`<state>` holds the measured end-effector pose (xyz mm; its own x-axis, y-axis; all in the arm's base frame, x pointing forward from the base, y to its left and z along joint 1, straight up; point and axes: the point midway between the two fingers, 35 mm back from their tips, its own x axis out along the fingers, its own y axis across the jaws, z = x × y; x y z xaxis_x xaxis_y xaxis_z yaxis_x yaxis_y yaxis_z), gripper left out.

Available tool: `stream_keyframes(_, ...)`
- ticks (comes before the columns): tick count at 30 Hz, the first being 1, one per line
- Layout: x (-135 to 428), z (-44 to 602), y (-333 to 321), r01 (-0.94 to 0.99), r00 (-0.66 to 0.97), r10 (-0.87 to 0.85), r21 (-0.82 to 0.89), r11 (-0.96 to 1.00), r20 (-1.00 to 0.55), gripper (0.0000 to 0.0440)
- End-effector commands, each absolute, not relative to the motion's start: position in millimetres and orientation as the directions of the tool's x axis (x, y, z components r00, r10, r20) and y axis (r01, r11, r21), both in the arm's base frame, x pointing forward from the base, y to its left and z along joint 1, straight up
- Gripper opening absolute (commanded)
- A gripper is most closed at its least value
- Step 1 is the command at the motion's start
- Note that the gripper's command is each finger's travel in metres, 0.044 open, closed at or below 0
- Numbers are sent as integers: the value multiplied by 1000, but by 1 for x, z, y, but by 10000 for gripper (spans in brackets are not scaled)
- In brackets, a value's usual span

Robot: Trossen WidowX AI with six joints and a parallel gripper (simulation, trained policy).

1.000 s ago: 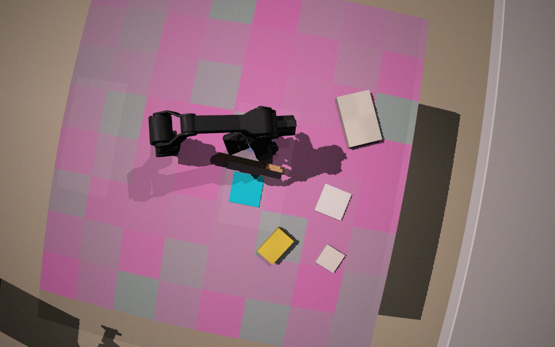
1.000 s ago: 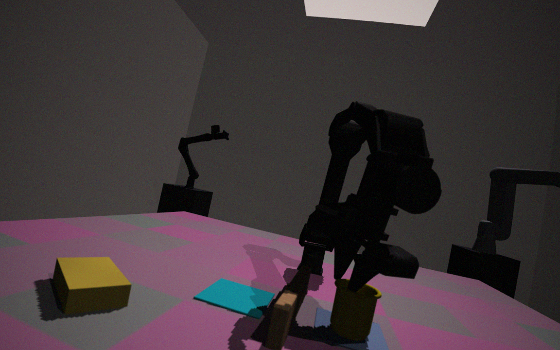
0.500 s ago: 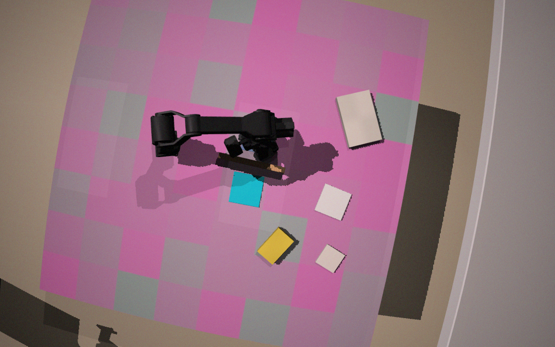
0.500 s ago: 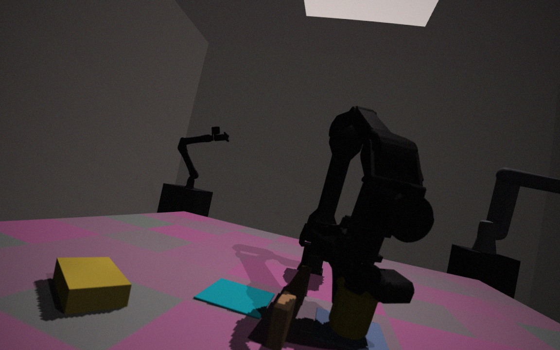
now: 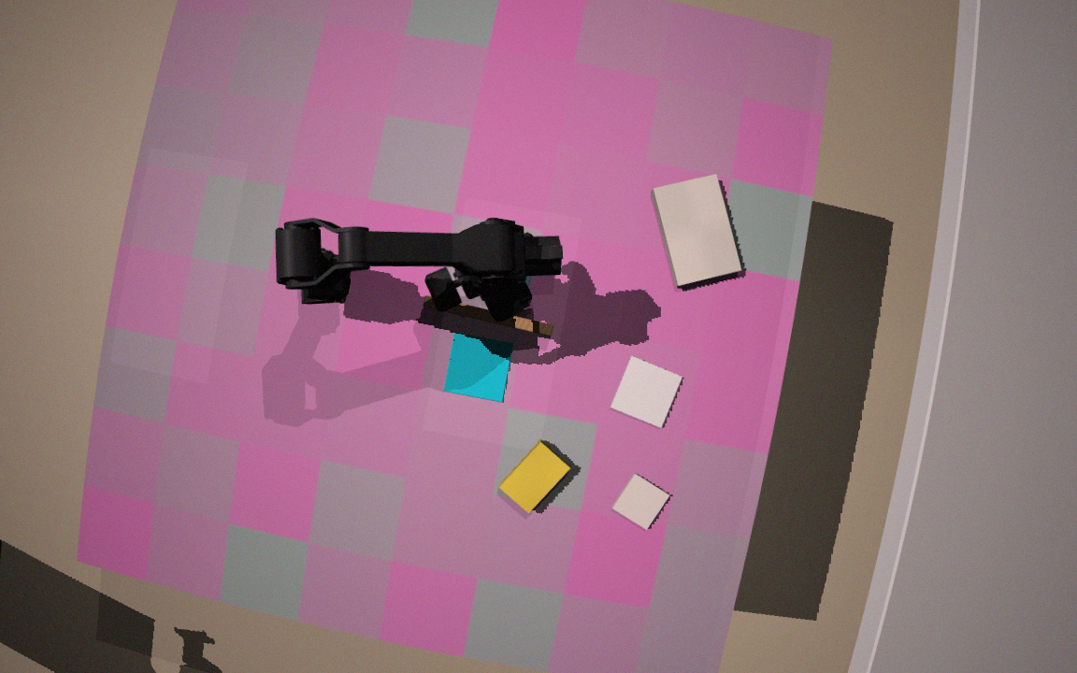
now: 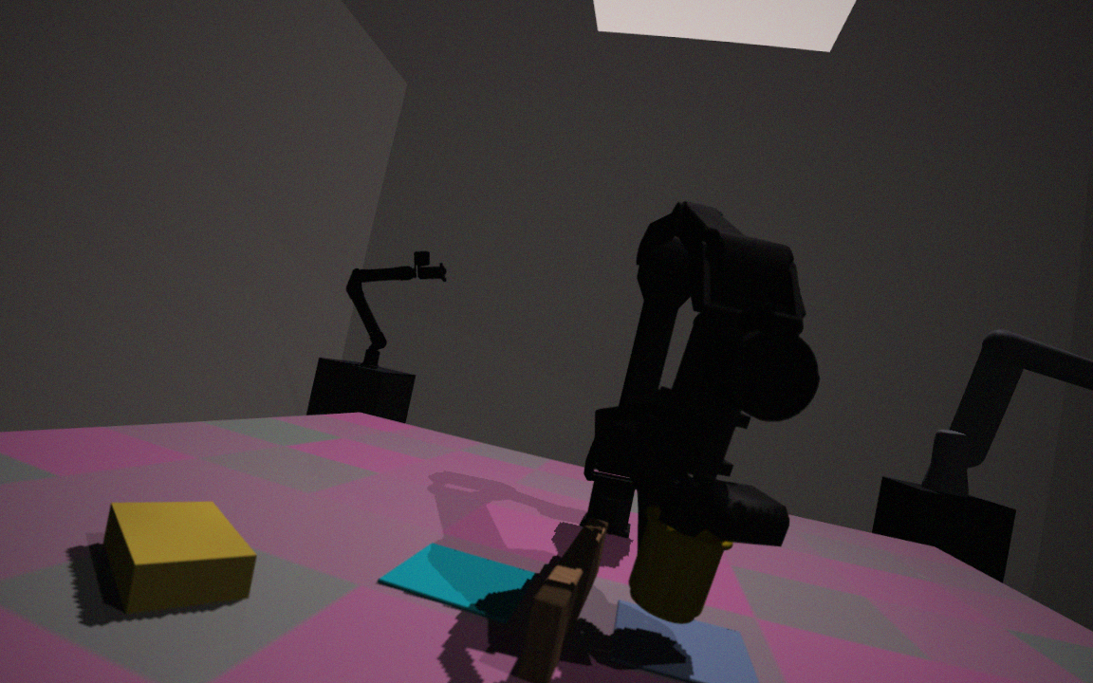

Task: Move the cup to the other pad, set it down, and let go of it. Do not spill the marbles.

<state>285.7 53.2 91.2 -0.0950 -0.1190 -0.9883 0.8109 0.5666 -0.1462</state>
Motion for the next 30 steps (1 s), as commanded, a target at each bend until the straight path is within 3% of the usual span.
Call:
stream_keyframes(1, 287, 104, 50, 832, -69, -105, -115, 543, -992, 8)
stream_keyframes(30, 313, 158, -26, 948, 122, -98, 86, 306, -988, 0)
